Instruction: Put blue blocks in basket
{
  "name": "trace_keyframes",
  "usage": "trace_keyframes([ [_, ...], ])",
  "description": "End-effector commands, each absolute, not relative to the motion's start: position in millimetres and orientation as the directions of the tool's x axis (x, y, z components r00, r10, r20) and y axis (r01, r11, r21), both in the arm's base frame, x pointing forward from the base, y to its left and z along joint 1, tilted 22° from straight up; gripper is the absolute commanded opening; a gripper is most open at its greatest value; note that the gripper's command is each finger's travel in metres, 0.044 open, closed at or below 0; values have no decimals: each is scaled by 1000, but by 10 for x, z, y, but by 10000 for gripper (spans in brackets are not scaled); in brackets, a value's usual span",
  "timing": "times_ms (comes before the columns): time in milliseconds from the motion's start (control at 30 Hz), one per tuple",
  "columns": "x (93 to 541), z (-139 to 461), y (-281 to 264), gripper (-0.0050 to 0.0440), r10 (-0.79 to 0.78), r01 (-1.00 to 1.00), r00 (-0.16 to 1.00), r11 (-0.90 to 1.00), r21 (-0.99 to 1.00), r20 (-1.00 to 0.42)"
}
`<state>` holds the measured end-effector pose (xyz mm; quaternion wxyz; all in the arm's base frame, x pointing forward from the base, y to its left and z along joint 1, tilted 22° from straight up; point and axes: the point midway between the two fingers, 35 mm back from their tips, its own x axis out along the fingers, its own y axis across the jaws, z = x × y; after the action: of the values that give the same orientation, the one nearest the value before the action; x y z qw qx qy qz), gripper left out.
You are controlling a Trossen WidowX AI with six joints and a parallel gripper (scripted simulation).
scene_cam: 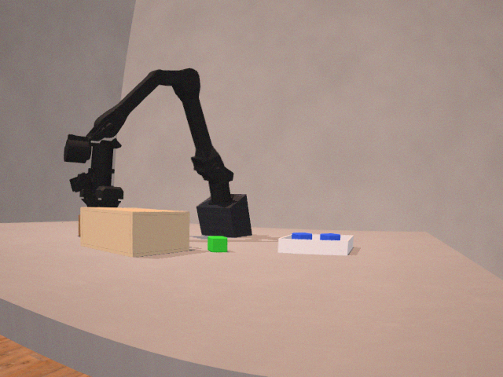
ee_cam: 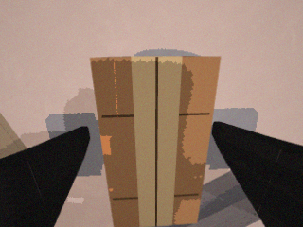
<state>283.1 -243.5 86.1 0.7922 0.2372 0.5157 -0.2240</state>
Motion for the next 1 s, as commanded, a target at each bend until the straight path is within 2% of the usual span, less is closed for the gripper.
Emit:
trace_keyframes([
  [0,2832,764,-2425,440,-103,604,354,784,144,-929],
  [300,2832,764,-2425,440,-103,604,354,784,144,-929],
  [333,2832,764,-2425,0,-103,604,354,784,144,-929],
  [967,2784,888,-2411,0,-103,604,354,784,144,-929],
])
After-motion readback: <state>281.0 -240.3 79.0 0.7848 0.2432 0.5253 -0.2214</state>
